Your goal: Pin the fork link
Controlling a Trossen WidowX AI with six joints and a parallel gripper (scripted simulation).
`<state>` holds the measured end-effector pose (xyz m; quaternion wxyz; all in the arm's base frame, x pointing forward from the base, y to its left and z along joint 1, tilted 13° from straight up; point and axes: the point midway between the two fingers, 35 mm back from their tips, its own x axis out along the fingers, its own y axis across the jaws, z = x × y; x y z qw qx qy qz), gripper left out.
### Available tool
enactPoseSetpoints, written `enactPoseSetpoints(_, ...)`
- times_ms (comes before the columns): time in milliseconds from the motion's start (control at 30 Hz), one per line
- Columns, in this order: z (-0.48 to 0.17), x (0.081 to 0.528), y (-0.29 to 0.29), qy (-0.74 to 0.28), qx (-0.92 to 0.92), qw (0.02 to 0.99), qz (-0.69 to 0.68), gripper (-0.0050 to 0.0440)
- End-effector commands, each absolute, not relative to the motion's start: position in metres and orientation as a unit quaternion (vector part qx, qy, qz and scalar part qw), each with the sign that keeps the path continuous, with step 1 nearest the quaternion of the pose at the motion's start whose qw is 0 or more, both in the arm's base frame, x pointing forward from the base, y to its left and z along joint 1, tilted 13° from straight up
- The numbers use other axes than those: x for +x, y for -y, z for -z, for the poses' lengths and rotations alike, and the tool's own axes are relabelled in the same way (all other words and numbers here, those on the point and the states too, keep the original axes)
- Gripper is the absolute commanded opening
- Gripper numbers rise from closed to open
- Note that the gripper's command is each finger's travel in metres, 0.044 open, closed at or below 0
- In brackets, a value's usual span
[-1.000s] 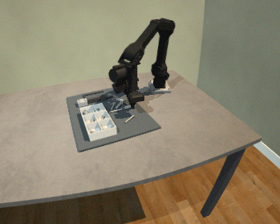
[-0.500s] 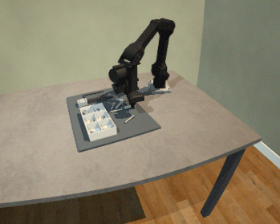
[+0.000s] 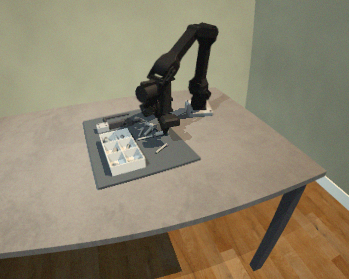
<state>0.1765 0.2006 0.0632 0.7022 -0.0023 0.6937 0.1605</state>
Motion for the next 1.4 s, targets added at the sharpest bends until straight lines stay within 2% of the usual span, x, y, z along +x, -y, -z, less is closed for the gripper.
enactPoseSetpoints(0,-0.0636,0.1762,-0.2005,-0.692,-0.002,0.704,-0.16,-0.005)
enactPoseSetpoints(100,-0.0636,0.1762,-0.2005,-0.692,-0.002,0.704,-0.16,-0.005)
enactPoseSetpoints(133,-0.0636,0.1762,-0.2005,-0.692,-0.002,0.704,-0.16,0.017)
enactPoseSetpoints(1367,-0.0641,0.1763,-0.2006,-0.692,-0.001,0.704,-0.161,0.017)
